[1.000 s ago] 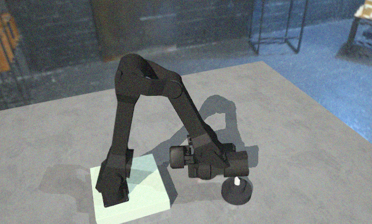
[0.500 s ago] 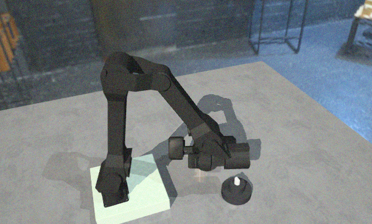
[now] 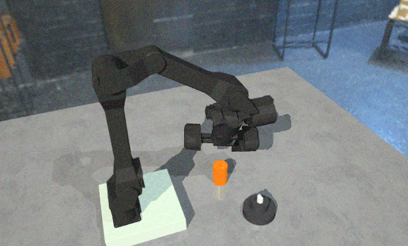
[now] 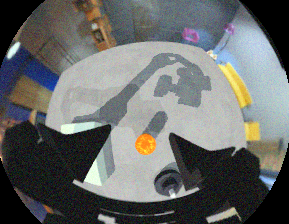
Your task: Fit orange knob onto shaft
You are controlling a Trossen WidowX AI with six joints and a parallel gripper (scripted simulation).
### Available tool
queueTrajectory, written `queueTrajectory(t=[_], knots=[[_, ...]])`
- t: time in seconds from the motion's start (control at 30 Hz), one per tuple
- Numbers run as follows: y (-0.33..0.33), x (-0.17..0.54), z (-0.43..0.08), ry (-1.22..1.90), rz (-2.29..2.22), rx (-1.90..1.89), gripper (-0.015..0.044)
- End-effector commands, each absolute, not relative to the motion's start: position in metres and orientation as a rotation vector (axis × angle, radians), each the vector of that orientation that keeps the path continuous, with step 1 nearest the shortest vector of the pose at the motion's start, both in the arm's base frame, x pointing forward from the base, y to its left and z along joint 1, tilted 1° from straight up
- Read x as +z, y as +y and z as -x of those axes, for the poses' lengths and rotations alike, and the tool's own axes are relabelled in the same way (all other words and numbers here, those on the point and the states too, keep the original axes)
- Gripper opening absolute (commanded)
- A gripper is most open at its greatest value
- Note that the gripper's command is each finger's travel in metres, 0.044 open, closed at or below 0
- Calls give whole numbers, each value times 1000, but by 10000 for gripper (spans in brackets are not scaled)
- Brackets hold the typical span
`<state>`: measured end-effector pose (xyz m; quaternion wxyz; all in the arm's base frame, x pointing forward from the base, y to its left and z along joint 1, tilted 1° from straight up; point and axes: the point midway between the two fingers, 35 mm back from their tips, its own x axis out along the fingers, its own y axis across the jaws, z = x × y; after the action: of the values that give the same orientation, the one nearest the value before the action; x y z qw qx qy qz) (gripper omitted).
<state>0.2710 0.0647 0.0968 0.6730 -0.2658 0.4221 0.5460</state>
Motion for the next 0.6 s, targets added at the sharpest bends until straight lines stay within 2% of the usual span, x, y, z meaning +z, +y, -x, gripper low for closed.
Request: queueTrajectory(t=[0.0,0.43,0.57], knots=[[59,118,-271,1227,871,1056,440],[57,131,-273,1300,986,960,440],[57,131,-273,1379,801,783,440]])
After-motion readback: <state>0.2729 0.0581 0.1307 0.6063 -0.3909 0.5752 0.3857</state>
